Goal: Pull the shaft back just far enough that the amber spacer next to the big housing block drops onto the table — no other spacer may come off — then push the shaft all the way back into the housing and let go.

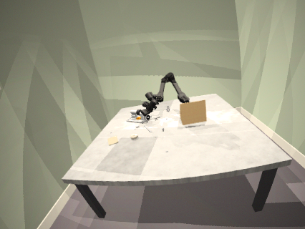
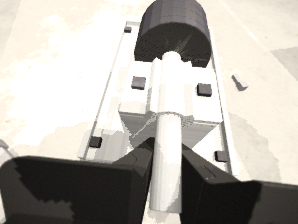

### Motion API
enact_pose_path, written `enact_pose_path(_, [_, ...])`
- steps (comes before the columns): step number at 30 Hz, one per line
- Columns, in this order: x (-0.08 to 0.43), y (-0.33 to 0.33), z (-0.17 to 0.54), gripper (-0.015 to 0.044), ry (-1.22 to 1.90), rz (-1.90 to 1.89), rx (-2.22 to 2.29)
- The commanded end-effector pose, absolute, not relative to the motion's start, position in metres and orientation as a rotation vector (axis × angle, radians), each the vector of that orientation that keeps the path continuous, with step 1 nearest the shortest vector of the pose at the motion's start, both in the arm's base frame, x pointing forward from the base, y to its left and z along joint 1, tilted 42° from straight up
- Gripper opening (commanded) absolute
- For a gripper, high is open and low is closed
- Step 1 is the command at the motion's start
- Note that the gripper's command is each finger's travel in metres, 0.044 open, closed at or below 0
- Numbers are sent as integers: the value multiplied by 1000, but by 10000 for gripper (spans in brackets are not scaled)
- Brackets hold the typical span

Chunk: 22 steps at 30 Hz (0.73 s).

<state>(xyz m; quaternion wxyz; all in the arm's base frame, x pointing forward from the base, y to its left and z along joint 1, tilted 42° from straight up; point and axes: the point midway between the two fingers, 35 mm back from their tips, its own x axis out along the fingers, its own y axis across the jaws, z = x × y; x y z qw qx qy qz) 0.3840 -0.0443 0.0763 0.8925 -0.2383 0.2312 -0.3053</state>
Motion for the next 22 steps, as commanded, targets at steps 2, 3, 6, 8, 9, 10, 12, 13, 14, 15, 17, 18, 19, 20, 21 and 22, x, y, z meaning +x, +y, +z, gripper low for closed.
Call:
enact_pose_path(2, [387, -45, 79, 0, 475, -637, -494])
enact_pose_path(3, [387, -45, 79, 0, 475, -637, -494])
enact_pose_path(6, [387, -46, 79, 0, 475, -637, -494])
enact_pose_path(8, [387, -46, 79, 0, 475, -637, -494])
enact_pose_path(9, [387, -46, 79, 0, 475, -637, -494])
enact_pose_path(10, [384, -44, 76, 26, 481, -633, -495])
enact_pose_path(12, [384, -44, 76, 79, 481, -633, -495])
enact_pose_path(13, [384, -44, 76, 105, 481, -633, -495])
enact_pose_path(14, [384, -44, 76, 131, 481, -633, -495])
enact_pose_path(15, [384, -44, 76, 157, 481, -633, -495])
enact_pose_path(17, [384, -44, 76, 210, 481, -633, -495])
enact_pose_path(18, [384, -44, 76, 236, 481, -633, -495])
enact_pose_path(19, [384, -44, 76, 263, 481, -633, -495])
enact_pose_path(20, [384, -44, 76, 289, 481, -633, -495])
enact_pose_path(21, [384, -44, 76, 315, 481, -633, -495])
enact_pose_path(22, [383, -42, 77, 341, 481, -633, -494])
